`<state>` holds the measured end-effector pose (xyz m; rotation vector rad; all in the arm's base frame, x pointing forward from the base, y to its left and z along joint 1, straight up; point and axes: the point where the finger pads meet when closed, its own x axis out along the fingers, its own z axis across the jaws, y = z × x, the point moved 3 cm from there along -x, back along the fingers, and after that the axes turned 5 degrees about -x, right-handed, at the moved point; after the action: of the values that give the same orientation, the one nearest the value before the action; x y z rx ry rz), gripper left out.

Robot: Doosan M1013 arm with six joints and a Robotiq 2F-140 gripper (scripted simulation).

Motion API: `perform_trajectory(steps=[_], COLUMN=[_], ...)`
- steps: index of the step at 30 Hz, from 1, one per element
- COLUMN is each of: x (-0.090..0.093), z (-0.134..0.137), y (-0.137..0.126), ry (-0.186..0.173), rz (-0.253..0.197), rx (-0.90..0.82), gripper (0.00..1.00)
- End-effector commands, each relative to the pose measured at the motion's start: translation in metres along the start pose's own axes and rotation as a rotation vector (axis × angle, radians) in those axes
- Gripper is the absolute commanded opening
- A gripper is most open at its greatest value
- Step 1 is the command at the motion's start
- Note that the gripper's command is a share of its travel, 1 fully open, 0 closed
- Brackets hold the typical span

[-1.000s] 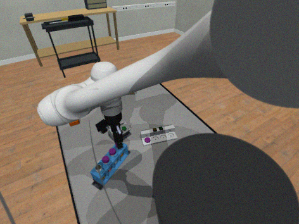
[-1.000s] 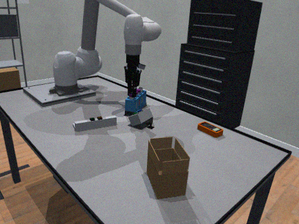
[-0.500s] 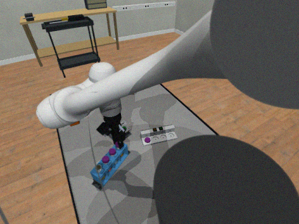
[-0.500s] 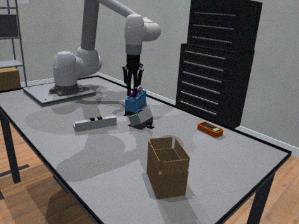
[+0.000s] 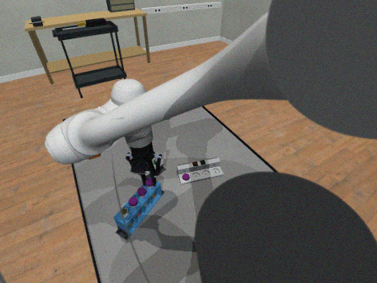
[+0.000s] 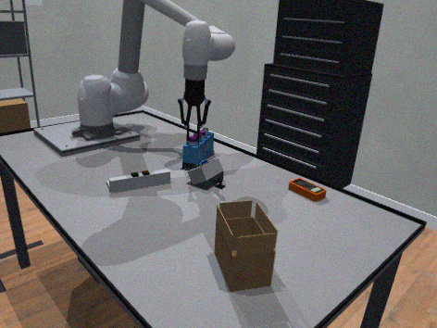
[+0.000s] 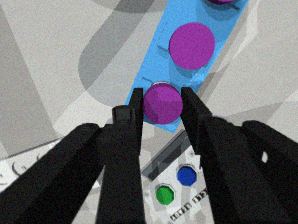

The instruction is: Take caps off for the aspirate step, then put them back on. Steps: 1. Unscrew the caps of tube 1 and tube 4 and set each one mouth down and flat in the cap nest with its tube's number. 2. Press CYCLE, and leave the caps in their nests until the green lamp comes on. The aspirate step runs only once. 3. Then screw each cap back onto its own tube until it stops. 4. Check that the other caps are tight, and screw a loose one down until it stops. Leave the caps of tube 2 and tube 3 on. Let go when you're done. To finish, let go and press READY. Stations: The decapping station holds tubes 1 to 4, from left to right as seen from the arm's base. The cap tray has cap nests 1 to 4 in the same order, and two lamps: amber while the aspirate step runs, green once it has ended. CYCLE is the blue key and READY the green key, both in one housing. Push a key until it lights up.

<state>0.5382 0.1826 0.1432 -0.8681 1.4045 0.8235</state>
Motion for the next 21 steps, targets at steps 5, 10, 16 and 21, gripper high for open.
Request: perform_trajectory(steps=[5, 10, 16, 21], x=[-0.0006, -0.0005, -0.0005, -0.0002], z=[-0.0004, -0.0004, -0.0004, -0.0004], y=[-0.0009, -0.0009, -0.0008, -0.0009], ry=[-0.018, -0.018, -0.018, -0.015], rz=[0.019, 0.019, 0.018, 0.021], rx=[-0.086, -0.086, -0.086, 0.164], gripper=[0.3, 0.41, 0.41, 0.41])
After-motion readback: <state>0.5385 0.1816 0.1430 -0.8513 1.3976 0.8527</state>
